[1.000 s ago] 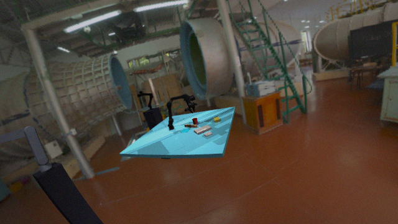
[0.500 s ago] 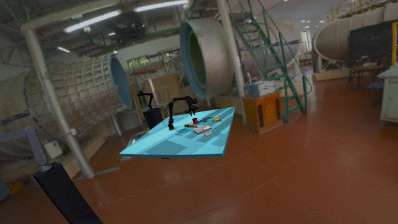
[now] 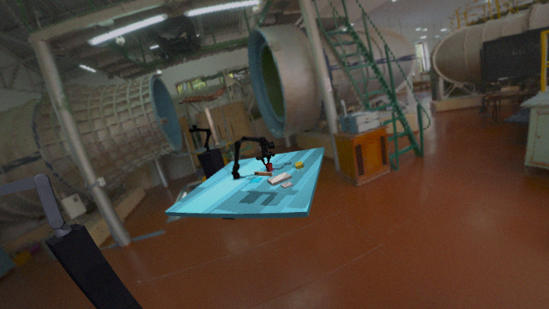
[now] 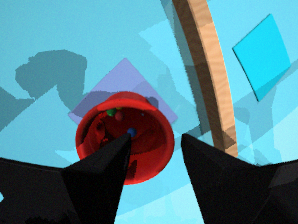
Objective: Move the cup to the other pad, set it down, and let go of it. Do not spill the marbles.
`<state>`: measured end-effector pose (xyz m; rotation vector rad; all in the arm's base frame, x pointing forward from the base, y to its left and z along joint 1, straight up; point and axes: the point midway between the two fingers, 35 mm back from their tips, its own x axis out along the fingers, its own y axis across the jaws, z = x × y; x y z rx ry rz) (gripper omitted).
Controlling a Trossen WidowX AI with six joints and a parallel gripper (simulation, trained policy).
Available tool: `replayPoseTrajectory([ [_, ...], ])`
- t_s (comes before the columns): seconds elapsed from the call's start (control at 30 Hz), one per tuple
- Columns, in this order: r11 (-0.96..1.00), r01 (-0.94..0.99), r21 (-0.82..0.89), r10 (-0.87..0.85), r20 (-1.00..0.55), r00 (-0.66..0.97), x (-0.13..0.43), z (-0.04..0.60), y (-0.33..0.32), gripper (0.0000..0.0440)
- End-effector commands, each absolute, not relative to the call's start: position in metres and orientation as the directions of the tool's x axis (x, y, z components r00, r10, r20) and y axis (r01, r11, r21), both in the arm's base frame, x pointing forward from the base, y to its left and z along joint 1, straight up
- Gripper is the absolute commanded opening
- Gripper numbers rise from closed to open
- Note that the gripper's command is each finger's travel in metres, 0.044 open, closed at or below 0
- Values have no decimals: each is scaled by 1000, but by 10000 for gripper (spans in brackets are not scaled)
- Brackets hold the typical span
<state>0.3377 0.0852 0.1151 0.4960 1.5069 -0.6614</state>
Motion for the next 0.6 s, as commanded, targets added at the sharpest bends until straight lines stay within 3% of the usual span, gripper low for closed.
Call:
replayPoseTrajectory([
  [0.0,732,668,-130,-106,-991,-77,335,100,83,185],
  [0.3,759,633,-154,-112,-988,-106,332,66,81,183],
  [0.57,795,586,-156,-120,-988,-100,330,53,77,3],
])
